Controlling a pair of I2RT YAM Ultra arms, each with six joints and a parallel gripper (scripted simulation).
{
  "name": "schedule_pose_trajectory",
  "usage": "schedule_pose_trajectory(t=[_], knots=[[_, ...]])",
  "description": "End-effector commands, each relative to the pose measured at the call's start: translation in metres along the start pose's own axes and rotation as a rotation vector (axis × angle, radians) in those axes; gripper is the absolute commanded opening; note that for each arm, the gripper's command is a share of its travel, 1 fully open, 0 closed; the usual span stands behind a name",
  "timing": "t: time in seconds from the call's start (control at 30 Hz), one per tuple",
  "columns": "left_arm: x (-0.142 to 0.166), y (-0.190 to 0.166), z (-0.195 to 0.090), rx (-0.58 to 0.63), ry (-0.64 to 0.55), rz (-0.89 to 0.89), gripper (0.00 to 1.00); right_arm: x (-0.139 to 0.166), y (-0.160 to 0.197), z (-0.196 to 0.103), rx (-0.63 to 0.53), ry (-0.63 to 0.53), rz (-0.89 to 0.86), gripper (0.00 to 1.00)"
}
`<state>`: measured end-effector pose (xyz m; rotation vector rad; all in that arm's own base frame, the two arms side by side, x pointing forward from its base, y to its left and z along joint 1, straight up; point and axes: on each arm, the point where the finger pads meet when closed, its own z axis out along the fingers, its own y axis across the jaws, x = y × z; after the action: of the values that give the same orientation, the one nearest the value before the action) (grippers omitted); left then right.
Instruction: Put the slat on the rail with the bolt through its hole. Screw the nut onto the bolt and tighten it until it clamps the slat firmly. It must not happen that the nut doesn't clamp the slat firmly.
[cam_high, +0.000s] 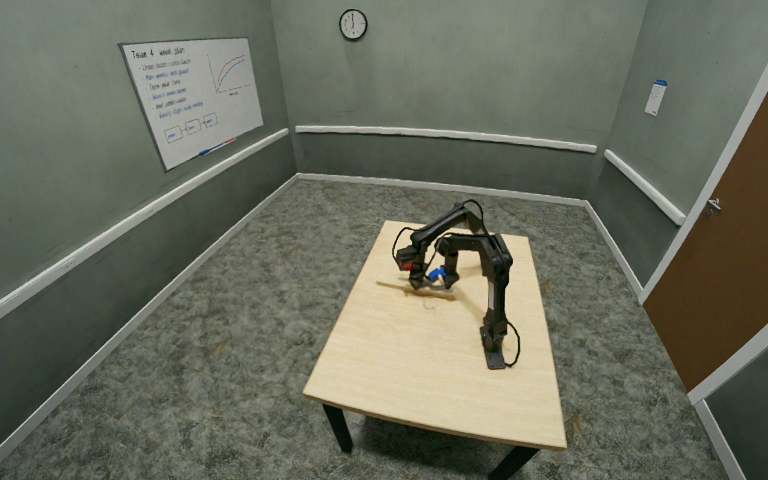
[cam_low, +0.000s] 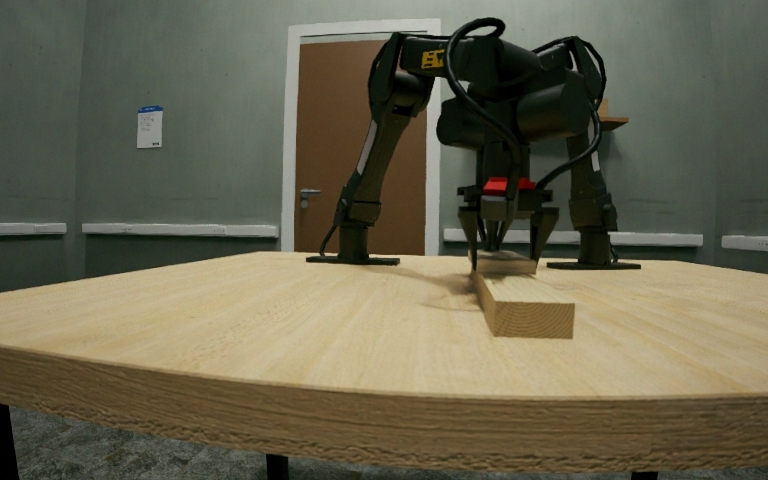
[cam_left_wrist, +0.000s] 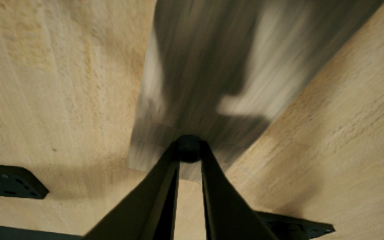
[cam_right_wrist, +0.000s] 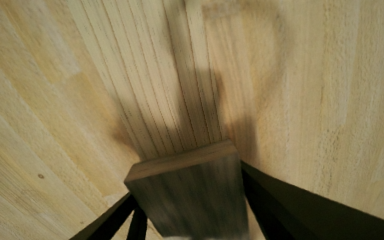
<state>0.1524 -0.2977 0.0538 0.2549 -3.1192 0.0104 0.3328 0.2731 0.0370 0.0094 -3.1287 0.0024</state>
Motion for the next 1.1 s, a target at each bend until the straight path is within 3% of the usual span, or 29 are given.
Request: schedule_pose_trajectory(t=[0.0, 0.47, 0.53, 1.07], knots=[[0.0031, 0.006, -0.0034, -0.01, -0.001, 0.176, 0.12, -0.0018, 0.0013, -0.005, -0.009, -0.012, 0.001, 0.72], [0.0044, 0.0056, -0.0034, -0.007, 0.001, 0.738, 0.12, -0.0018, 0.0013, -0.005, -0.009, -0.012, 0.001, 0.72], [0.0044, 0.0056, -0.0034, -0.007, 0.001, 0.738, 0.12, -0.0018, 0.0013, -0.005, -0.009, -0.012, 0.001, 0.72], [0.0044, 0.0056, -0.0034, -0.007, -0.001, 1.337, 0.12, -0.0018, 0.0013, -0.005, -0.009, -0.012, 0.001, 0.72]])
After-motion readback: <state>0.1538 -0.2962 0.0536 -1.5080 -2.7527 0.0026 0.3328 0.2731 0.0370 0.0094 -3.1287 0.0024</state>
